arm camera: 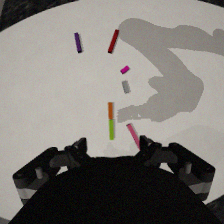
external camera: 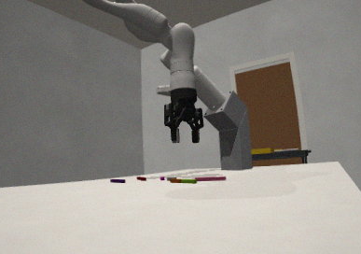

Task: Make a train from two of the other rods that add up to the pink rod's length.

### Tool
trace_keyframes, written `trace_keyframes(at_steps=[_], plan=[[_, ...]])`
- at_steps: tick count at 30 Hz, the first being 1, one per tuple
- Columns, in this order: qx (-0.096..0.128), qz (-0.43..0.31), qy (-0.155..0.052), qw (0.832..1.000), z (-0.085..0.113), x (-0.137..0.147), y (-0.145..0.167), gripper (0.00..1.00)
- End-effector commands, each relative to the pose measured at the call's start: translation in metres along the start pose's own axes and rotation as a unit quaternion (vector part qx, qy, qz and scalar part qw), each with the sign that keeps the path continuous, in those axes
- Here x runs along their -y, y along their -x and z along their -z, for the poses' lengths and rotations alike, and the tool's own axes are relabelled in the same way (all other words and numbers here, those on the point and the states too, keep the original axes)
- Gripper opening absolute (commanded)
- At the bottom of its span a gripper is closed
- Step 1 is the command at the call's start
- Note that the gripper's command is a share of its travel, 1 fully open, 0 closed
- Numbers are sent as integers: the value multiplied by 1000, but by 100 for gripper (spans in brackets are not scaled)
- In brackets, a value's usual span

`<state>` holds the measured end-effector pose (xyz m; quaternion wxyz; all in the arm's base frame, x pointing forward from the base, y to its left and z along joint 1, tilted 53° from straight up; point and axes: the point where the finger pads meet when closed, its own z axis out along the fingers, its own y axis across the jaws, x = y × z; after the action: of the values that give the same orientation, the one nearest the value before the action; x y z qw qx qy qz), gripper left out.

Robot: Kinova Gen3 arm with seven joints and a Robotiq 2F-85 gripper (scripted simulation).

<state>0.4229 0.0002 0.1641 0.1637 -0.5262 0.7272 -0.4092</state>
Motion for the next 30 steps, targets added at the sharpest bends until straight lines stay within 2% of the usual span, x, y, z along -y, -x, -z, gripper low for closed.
trace_keyframes(at_steps=[1, 11, 13, 19, 30], plan=[[5, 0, -5, 1000, 10, 3, 3, 100], [5, 0, -5, 1000, 49, 3, 2, 100], [5, 0, -5, 1000, 49, 3, 2, 100], [5, 0, -5, 1000, 69, 3, 2, 100], [5, 0, -5, 1000, 80, 3, 2, 100]])
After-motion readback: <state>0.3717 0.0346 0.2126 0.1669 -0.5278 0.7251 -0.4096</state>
